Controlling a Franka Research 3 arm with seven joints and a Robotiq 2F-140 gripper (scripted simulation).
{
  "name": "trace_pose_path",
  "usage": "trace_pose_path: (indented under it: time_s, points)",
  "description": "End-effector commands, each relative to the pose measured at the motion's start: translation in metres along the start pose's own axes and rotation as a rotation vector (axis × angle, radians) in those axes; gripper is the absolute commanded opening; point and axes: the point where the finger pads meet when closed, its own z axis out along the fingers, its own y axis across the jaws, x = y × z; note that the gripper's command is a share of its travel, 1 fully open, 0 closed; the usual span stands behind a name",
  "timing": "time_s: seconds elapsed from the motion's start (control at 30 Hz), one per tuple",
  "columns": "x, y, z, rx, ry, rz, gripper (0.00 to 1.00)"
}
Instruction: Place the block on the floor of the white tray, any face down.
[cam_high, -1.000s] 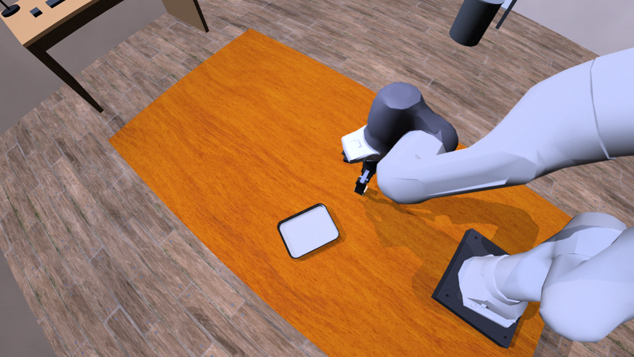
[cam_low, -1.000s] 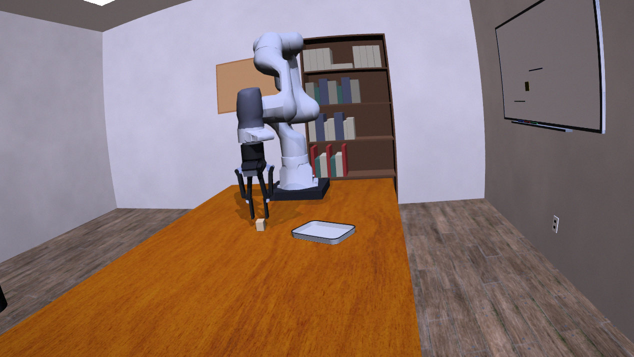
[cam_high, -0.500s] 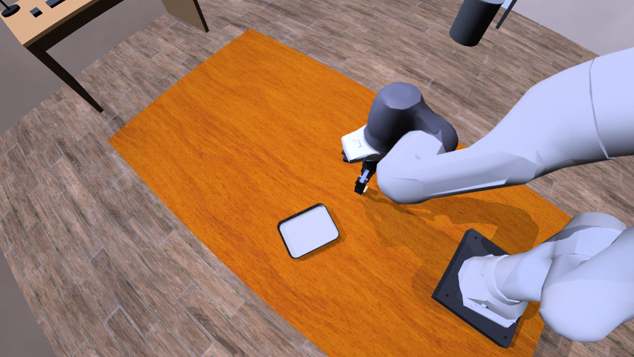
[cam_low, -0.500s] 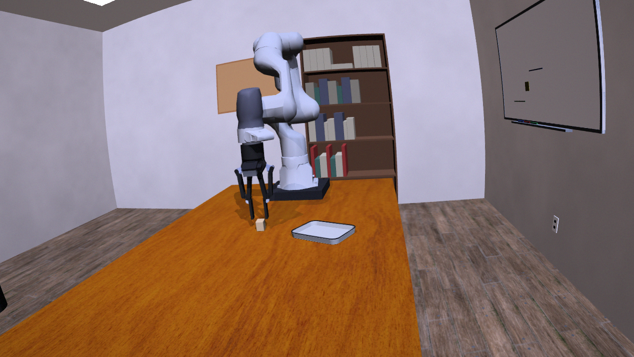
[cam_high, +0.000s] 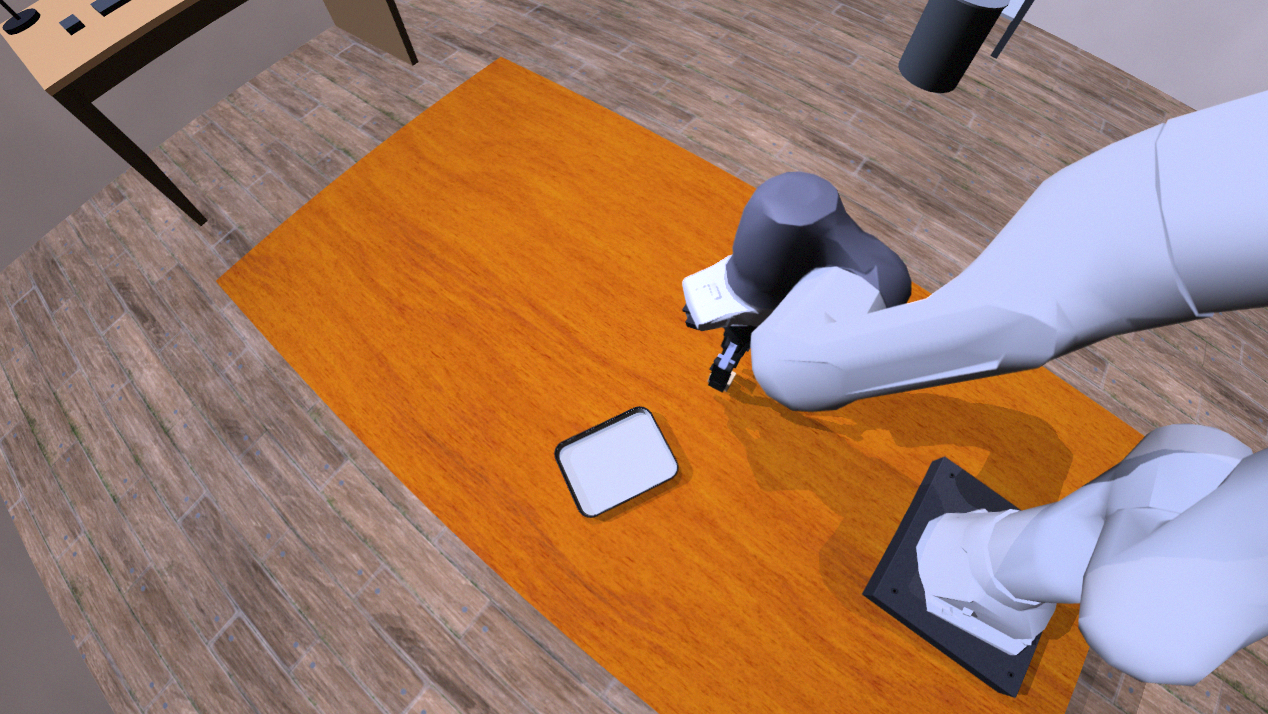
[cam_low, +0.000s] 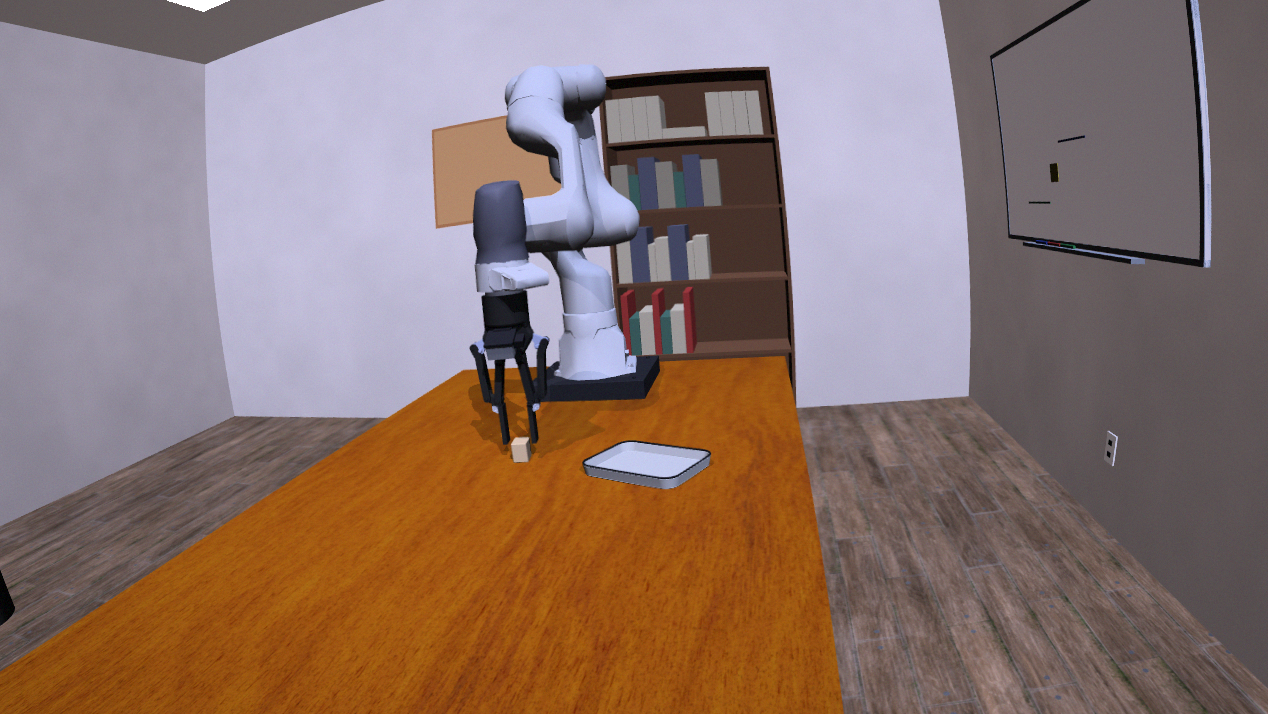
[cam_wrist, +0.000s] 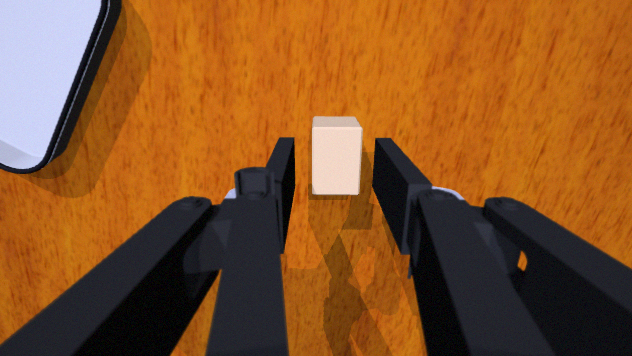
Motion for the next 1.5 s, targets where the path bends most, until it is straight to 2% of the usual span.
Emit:
trace_pose_path:
  time_s: [0.0, 0.33, 0.83, 0.87, 1.47]
  points:
    - [0.0, 0.001, 0.01, -0.002, 0.003, 0.001, 0.35]
    - [0.0, 0.001, 0.026, -0.002, 0.003, 0.001, 0.35]
    - [0.0, 0.001, 0.027, -0.002, 0.003, 0.001, 0.35]
    - [0.0, 0.001, 0.027, -0.002, 0.003, 0.001, 0.1]
    - [0.0, 0.001, 0.027, -0.002, 0.003, 0.001, 0.1]
